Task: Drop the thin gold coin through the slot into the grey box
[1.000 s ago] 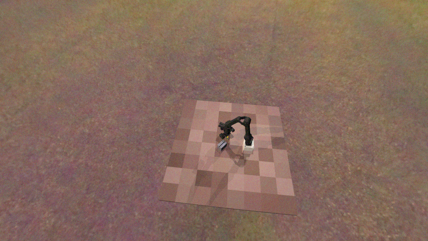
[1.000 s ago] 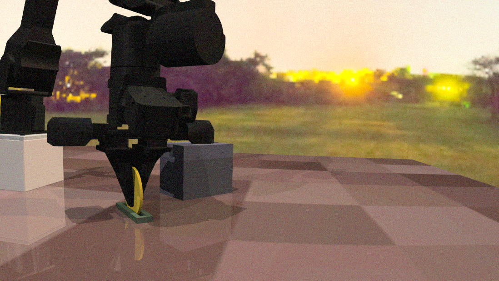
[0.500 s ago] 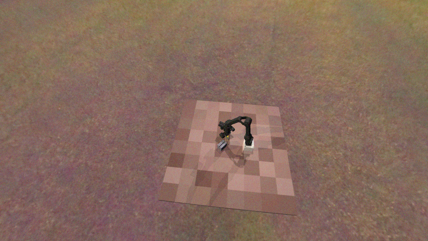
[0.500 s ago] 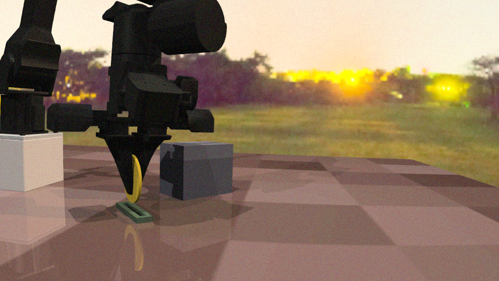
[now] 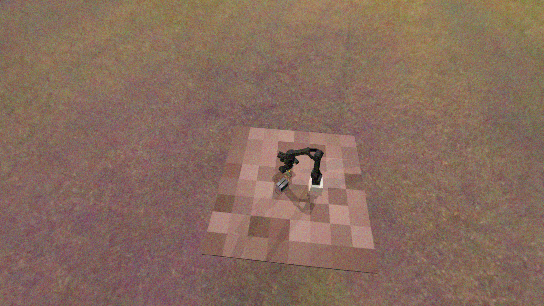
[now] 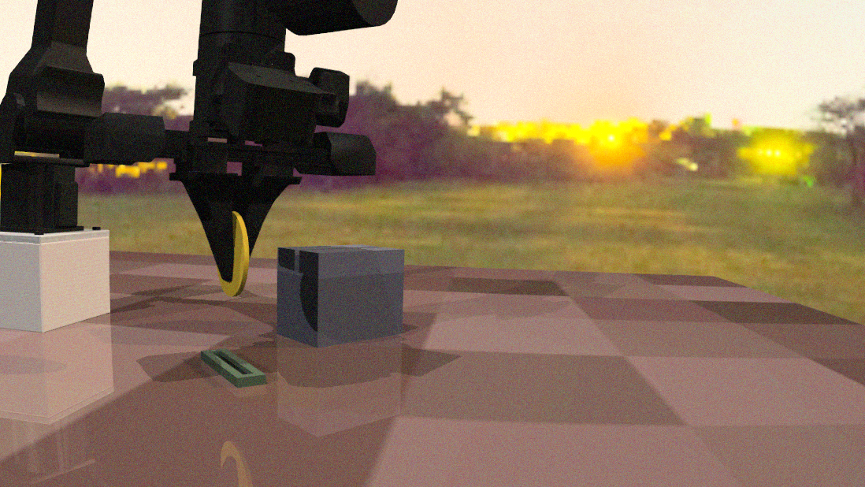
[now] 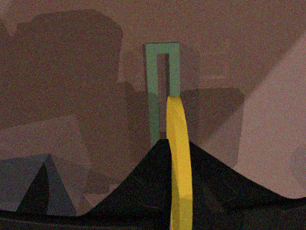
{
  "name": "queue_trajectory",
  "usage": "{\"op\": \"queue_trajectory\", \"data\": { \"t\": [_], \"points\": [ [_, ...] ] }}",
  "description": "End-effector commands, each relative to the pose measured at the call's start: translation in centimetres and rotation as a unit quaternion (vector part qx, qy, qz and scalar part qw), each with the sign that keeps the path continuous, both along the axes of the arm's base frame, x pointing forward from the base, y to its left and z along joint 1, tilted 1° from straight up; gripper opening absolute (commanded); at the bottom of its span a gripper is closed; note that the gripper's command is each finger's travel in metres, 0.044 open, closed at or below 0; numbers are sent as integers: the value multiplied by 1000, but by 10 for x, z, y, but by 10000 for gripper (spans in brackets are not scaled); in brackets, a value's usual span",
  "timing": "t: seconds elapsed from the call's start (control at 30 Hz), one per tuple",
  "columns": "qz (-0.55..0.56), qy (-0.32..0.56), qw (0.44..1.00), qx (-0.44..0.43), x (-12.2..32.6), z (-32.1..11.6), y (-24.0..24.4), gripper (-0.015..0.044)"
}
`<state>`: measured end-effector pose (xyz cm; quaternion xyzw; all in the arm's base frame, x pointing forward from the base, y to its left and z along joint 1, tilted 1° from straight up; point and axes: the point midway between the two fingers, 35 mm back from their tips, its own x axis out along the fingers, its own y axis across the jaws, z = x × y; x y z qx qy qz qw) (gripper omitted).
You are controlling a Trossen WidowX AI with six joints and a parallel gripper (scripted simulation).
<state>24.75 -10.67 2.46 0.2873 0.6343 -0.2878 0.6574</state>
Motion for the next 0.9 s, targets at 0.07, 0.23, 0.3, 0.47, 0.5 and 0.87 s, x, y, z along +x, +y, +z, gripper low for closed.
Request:
{"op": "queue_trajectory", "data": {
  "t": [0.07,0.23,0.3,0.47,0.5,0.87],
  "points": [
    [-1,-5,1000,0,1,16,0,0],
    [-1,-5,1000,0,-1,29,1,0],
    [-1,-5,1000,0,-2,34,1,0],
    [-1,-5,1000,0,-4,43,2,0],
    [-1,-5,1000,0,-4,43,2,0],
    [-165,-8,986,6,-1,43,1,0]
  ]
}}
